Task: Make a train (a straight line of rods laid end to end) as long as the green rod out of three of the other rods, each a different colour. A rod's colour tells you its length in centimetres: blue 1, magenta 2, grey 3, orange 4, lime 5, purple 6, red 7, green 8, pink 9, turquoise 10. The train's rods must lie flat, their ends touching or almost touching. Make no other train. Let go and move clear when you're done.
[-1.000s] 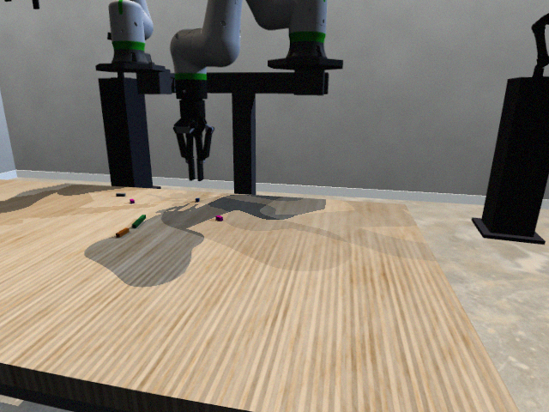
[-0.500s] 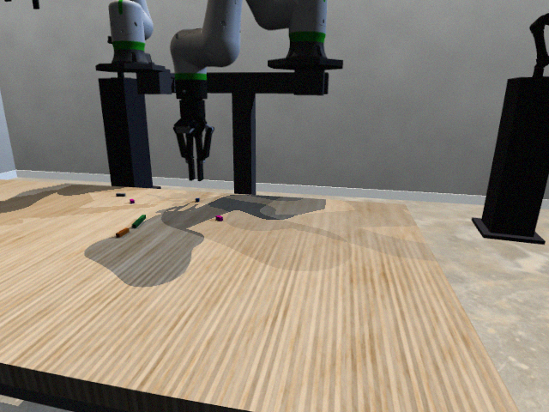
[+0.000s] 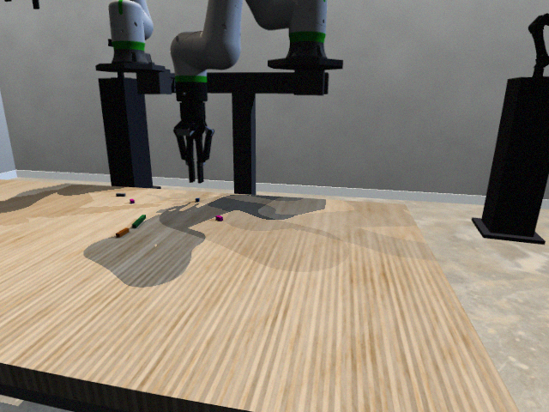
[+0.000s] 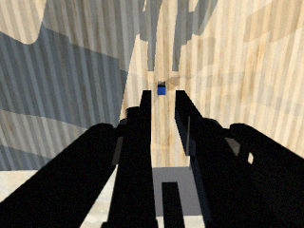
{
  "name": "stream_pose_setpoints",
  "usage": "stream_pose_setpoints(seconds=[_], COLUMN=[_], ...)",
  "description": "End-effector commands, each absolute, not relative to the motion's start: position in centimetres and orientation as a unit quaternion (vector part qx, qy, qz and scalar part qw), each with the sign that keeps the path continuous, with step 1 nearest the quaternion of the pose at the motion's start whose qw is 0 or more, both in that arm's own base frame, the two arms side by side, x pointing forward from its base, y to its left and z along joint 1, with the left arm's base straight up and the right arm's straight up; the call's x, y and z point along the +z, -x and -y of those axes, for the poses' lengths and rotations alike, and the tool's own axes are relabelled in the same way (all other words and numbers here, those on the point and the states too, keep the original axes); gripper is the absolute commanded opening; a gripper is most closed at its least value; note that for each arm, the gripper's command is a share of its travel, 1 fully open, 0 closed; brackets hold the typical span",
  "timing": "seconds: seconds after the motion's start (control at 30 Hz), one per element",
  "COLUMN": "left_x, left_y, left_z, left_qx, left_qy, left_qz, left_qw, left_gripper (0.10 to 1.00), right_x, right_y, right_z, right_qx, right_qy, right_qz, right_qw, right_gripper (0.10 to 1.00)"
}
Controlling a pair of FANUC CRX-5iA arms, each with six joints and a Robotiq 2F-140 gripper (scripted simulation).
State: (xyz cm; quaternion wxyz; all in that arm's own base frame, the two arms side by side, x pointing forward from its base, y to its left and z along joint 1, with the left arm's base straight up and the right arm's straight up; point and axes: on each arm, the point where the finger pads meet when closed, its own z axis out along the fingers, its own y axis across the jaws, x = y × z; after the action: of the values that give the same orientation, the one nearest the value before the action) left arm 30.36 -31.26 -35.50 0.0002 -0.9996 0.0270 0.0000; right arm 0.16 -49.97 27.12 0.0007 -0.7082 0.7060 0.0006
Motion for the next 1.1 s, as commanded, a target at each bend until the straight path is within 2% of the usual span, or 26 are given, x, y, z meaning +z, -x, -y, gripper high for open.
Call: stream_pose_setpoints(seconds=[0.0, 1.07], left_x=[-35.8, -39.9], left_y=[-30.4, -30.4], left_z=[31.3, 31.4], left_qx=[-0.001, -0.001], left_qy=[1.000, 1.000], left_qz=[-0.027, -0.027], left_qw=[0.000, 0.000], left_gripper=[0.231, 0.231], right_x=[27.2, 27.2], right_y=[-0.1, -0.1], right_z=[50.0, 50.0], right_qx=[0.000, 0.000], right_qy=[0.708, 0.708], right_qz=[-0.706, -0.706], right_qw=[0.000, 0.000], right_gripper=[1.000, 1.000])
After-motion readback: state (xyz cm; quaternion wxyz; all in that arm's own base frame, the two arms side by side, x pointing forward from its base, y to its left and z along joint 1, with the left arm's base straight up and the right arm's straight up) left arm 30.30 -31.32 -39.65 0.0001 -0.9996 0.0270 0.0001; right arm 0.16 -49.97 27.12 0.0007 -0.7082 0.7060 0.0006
